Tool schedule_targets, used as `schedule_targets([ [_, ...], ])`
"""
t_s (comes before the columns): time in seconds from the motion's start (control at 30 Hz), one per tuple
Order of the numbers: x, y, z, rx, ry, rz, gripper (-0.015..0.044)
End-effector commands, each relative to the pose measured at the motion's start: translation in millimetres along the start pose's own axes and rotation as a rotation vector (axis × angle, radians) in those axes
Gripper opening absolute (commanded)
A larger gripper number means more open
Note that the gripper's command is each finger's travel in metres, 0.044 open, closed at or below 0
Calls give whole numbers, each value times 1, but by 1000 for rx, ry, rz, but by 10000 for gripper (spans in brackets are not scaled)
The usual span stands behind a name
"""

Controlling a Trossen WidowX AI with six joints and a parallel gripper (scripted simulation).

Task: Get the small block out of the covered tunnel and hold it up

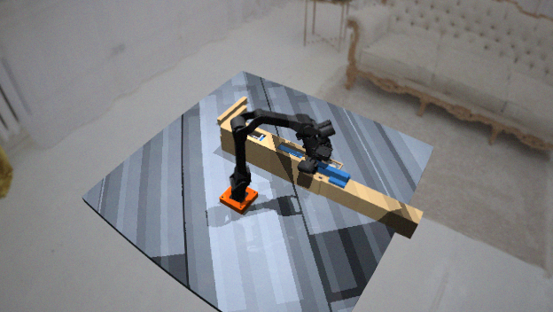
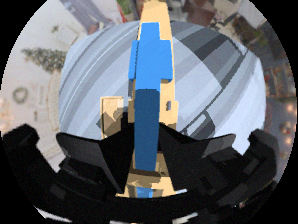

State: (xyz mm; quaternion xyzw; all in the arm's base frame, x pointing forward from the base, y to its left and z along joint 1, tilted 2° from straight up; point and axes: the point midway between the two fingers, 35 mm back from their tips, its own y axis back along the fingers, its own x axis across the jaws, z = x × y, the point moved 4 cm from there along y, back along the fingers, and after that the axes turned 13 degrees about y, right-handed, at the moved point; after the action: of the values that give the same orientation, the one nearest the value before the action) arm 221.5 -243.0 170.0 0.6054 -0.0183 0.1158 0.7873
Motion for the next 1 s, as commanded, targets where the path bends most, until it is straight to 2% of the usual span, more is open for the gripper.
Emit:
schedule_targets([
  [0.0,0,1,1,0,0,0,184],
  [0.33,4,35,12,29,12,8,440],
  [0.43,2,25,16,22,7,3,440],
  [0.57,-5,22,54,27,13,8,440],
  [0.97,-6,13,55,28,14,8,440],
])
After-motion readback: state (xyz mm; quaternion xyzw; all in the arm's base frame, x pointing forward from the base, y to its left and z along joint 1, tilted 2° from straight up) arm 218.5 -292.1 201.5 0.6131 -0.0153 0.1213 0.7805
